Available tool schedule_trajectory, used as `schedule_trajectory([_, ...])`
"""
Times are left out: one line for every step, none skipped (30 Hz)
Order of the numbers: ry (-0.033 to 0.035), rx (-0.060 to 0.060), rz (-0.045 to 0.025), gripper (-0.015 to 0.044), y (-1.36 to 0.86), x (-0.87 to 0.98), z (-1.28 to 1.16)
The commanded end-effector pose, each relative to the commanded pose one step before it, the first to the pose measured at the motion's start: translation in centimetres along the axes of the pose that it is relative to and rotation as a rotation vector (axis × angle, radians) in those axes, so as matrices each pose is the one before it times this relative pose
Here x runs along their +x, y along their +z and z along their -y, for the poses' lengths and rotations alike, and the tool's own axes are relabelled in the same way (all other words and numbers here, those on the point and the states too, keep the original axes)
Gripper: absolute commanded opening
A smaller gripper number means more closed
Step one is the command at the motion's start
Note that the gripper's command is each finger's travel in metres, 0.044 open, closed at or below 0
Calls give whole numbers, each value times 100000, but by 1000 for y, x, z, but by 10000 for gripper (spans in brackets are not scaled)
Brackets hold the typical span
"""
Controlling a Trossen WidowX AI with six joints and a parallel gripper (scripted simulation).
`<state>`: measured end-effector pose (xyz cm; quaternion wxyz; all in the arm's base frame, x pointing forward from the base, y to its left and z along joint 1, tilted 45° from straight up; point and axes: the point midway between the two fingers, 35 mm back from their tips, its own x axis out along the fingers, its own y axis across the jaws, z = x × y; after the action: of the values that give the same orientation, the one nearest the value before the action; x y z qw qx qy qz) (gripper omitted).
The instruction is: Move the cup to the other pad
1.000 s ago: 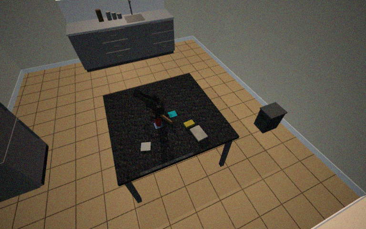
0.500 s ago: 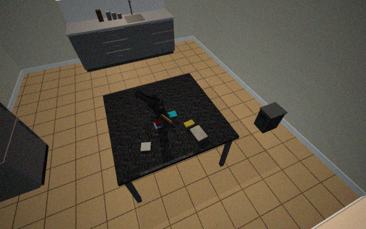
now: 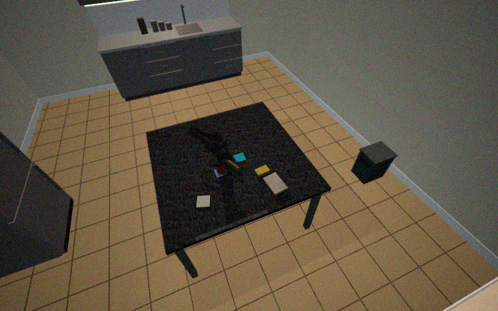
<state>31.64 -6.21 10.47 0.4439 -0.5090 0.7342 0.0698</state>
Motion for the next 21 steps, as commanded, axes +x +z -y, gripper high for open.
schedule_trajectory([-325, -580, -652, 148, -85, 767, -61])
schedule_trajectory([-6, 2, -5, 148, -3, 164, -1])
schedule_trajectory([-6, 3, -6, 148, -4, 164, -2])
schedule_trajectory([-6, 3, -8, 148, -5, 164, -2])
schedule_trajectory([-7, 3, -9, 148, -5, 164, -3])
schedule_trajectory([-7, 3, -10, 148, -6, 164, -4])
schedule_trajectory([-7, 3, -11, 148, -7, 164, -5])
schedule_trajectory([-8, 3, -12, 148, -8, 163, -5])
schedule_trajectory([-8, 3, -13, 148, -9, 163, -6])
schedule_trajectory([-8, 3, -14, 148, -9, 163, -7])
schedule_trajectory([-8, 3, -16, 148, -10, 163, -7])
schedule_trajectory([-9, 3, -17, 148, -11, 163, -8])
schedule_trajectory([-9, 3, -18, 148, -12, 163, -9])
schedule_trajectory([-9, 3, -19, 148, -12, 162, -10])
schedule_trajectory([-9, 4, -20, 148, -13, 162, -10])
schedule_trajectory([-10, 4, -21, 148, -14, 162, -11])
schedule_trajectory([-10, 4, -22, 148, -14, 162, -12])
schedule_trajectory([-10, 4, -24, 148, -15, 162, -13])
schedule_trajectory([-10, 4, -25, 148, -16, 161, -13])
schedule_trajectory([-8, 3, -21, 148, -13, 131, -11])
schedule_trajectory([-5, 2, -13, 148, -8, 79, -7])
